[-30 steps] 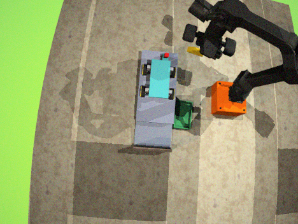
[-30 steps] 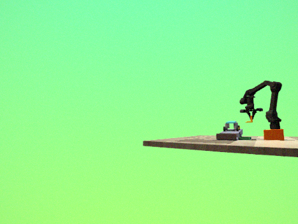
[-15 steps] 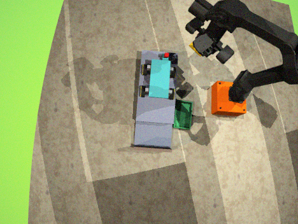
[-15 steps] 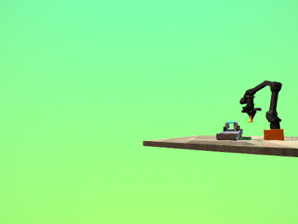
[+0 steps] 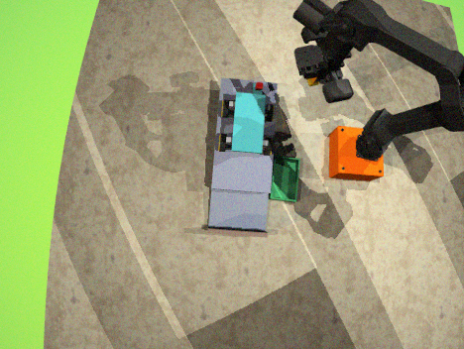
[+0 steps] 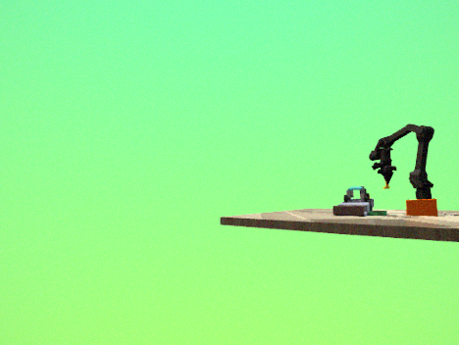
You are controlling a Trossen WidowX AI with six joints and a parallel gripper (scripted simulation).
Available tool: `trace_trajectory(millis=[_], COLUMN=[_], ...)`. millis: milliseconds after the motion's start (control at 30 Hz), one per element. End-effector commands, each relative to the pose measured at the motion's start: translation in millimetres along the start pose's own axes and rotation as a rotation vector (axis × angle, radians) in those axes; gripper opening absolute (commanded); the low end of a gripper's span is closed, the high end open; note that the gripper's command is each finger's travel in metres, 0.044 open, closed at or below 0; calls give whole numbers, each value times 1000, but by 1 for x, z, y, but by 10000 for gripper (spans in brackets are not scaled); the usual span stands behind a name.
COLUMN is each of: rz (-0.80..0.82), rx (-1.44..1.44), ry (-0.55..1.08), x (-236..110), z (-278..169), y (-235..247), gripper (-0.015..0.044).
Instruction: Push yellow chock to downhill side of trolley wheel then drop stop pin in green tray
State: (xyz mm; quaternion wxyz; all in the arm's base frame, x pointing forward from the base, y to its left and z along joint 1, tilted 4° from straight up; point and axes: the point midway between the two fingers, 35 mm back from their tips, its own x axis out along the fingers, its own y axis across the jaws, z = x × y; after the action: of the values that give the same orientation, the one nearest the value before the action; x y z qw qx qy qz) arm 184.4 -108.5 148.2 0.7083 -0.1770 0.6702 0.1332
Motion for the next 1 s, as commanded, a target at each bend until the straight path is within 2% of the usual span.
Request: trace_trajectory(millis=[0, 233, 500, 967], rz=[3, 3, 3, 8], rx=[114, 326, 332, 332], ry=[1, 2, 2, 0], x=[0, 0, 0, 6], z=[0, 0, 3, 30], y=[0, 0, 4, 41], gripper=[0, 0, 0, 0])
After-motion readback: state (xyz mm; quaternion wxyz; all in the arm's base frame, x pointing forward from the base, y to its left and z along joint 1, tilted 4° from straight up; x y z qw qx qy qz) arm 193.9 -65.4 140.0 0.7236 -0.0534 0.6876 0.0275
